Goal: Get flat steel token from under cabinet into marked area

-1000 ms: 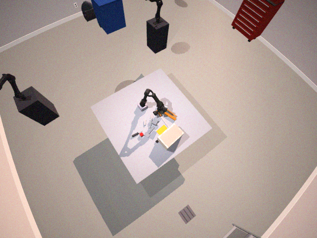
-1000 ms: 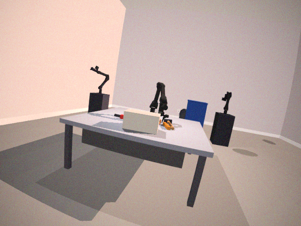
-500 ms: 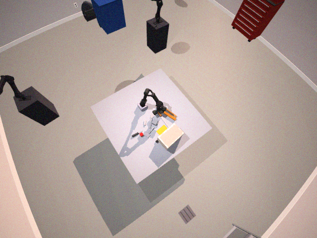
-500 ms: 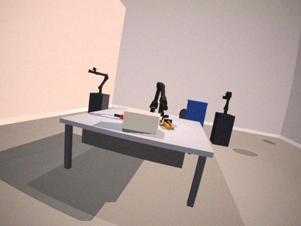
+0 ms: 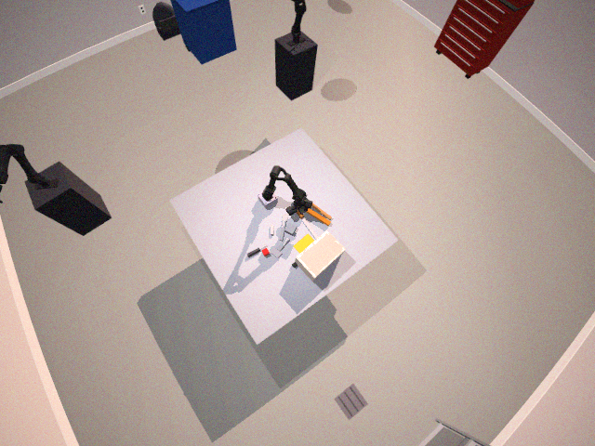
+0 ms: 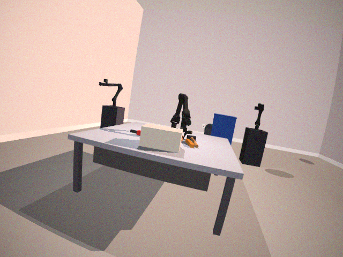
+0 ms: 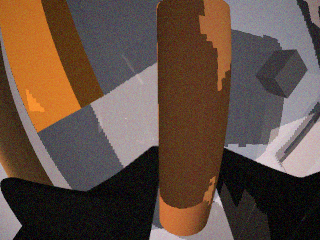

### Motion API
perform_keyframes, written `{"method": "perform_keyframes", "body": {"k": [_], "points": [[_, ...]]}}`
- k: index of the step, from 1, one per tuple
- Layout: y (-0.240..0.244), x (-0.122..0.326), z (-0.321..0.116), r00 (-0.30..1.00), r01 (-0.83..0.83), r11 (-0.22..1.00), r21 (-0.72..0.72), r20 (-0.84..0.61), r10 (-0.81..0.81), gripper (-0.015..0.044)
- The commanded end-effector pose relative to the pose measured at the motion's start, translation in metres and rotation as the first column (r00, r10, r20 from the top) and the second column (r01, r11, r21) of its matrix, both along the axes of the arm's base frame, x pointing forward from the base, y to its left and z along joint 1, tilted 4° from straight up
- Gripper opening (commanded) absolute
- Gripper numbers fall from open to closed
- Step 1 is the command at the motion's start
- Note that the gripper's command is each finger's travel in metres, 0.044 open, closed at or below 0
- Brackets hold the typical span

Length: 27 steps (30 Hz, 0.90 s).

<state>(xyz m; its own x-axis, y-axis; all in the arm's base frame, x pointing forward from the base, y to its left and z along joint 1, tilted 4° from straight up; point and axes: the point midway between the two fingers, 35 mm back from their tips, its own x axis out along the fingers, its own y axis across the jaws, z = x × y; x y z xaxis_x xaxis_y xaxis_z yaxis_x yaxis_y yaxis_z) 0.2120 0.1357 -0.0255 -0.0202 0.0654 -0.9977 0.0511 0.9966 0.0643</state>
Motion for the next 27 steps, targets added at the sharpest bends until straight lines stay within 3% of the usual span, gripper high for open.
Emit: {"method": "perform_keyframes", "body": {"k": [1, 27], "points": [[0.004, 0.000, 0.001, 1.000, -0.001, 1.000, 0.001, 0.000, 0.001, 0.0000], [0.015, 0.022, 0.004, 1.000, 0.004, 1.000, 0.001, 0.004, -0.004, 0.0000]]}}
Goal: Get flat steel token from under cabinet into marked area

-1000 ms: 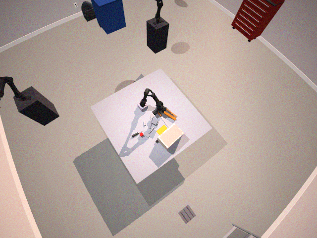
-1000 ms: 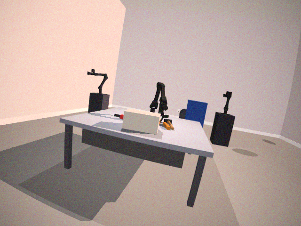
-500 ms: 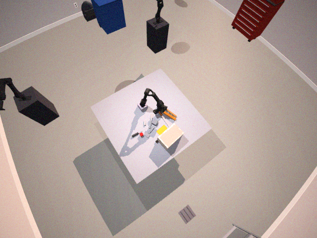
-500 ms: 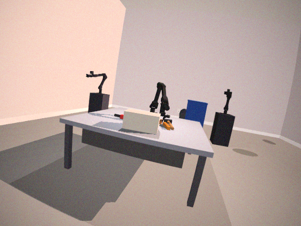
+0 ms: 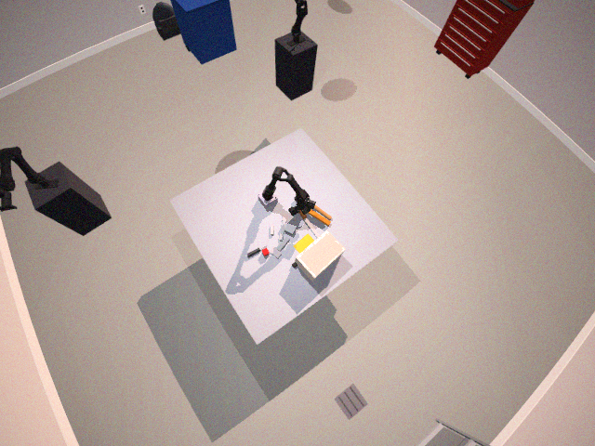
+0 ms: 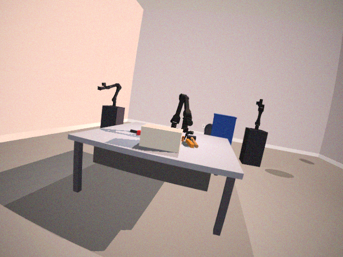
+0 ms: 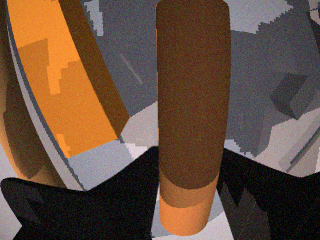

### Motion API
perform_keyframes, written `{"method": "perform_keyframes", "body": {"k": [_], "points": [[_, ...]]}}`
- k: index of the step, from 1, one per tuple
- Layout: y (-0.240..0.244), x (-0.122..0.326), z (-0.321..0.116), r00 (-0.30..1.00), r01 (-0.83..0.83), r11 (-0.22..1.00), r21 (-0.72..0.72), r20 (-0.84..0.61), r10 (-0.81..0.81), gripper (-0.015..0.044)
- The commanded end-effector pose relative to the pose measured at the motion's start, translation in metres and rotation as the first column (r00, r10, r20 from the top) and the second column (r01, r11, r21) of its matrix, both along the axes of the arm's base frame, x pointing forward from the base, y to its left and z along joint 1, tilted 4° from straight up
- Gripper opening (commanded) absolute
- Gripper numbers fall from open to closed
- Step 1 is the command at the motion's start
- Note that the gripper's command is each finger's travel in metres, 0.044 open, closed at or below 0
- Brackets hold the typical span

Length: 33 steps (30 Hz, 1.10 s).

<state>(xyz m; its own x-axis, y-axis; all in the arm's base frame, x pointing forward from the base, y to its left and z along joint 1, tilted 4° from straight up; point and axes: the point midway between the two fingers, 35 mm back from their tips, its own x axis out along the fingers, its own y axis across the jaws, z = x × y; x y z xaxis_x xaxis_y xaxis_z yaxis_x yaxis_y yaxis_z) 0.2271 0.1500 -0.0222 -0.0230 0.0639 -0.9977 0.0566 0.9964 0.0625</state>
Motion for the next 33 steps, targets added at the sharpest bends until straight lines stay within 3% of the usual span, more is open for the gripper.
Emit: {"method": "perform_keyframes", "body": {"k": [1, 33], "points": [[0.000, 0.009, 0.001, 1.000, -0.002, 1.000, 0.003, 0.007, 0.002, 0.0000], [-0.002, 0.051, 0.000, 1.000, -0.002, 1.000, 0.003, 0.011, 0.002, 0.0000]]}}
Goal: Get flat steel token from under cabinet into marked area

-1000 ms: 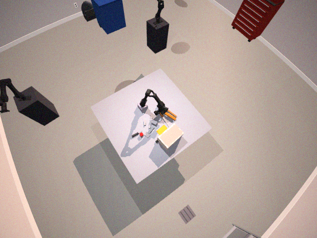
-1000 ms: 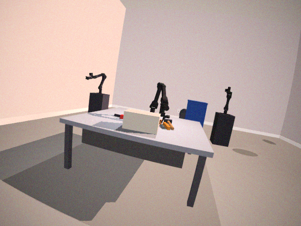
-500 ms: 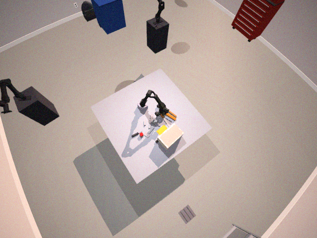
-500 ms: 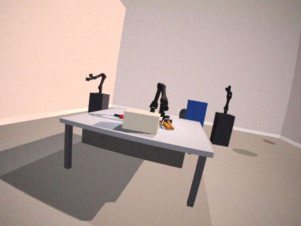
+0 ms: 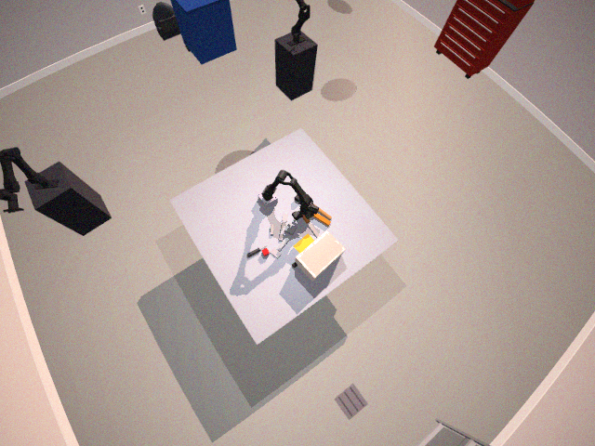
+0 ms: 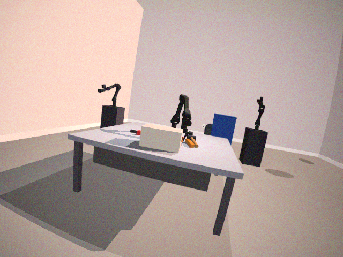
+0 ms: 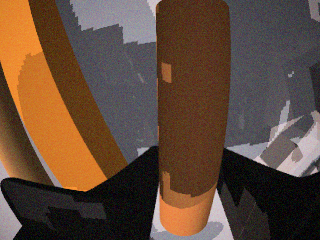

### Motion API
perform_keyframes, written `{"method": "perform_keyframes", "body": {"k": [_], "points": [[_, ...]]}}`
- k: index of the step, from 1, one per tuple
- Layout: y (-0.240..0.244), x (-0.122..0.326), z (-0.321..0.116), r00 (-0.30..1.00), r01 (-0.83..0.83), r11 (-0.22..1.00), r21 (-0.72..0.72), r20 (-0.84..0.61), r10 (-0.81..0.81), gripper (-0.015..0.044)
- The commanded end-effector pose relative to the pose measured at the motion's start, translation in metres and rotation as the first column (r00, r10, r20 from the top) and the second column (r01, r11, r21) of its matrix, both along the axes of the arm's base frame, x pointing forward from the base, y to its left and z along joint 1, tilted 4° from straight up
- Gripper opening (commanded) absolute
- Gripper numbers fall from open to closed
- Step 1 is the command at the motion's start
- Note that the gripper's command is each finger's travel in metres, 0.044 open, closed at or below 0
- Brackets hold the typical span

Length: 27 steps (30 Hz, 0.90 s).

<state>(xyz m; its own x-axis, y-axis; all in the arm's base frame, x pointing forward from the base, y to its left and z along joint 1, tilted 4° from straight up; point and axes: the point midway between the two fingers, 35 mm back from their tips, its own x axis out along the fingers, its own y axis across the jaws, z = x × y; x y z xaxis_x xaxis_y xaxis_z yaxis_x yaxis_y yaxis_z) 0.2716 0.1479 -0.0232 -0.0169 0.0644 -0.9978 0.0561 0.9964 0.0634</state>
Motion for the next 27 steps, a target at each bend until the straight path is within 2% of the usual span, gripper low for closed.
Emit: {"method": "perform_keyframes", "body": {"k": [1, 27], "points": [[0.000, 0.007, 0.001, 1.000, -0.002, 1.000, 0.002, 0.005, 0.002, 0.0000], [-0.001, 0.038, 0.000, 1.000, -0.002, 1.000, 0.002, 0.007, 0.002, 0.0000]]}}
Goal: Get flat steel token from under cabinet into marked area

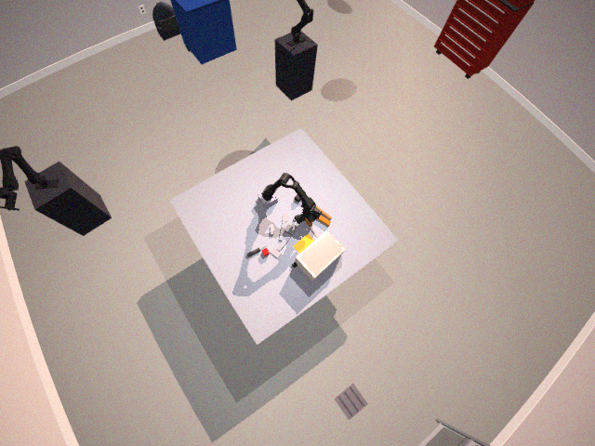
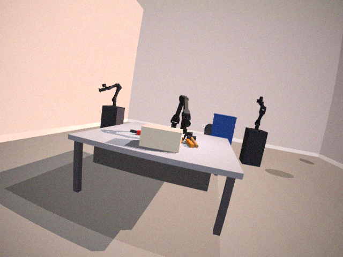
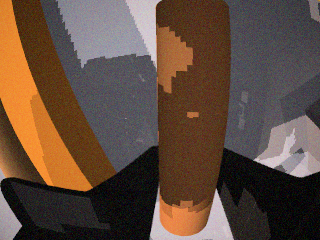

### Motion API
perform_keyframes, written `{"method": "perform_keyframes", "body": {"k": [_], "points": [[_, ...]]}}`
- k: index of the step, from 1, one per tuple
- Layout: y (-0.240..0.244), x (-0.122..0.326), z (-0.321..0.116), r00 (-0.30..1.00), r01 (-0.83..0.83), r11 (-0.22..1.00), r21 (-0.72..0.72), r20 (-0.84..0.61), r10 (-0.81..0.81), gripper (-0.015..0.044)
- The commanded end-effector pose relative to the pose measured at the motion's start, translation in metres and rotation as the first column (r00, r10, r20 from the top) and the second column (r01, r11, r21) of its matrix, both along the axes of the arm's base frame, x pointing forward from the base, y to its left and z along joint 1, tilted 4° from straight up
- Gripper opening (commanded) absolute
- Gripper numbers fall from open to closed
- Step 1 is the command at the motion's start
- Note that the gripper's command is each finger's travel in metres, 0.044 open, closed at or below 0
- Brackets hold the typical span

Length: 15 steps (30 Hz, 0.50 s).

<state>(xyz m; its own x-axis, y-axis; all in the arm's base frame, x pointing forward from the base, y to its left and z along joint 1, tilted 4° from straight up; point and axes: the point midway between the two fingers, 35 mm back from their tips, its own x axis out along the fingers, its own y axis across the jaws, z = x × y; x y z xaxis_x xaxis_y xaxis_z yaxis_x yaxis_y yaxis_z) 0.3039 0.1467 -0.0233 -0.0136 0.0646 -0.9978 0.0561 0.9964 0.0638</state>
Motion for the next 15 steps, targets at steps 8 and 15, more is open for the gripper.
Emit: {"method": "perform_keyframes", "body": {"k": [8, 15], "points": [[-0.001, 0.015, 0.000, 1.000, -0.002, 1.000, 0.002, 0.005, 0.002, 0.0000], [-0.001, 0.022, 0.000, 1.000, -0.002, 1.000, 0.002, 0.005, 0.002, 0.0000]]}}
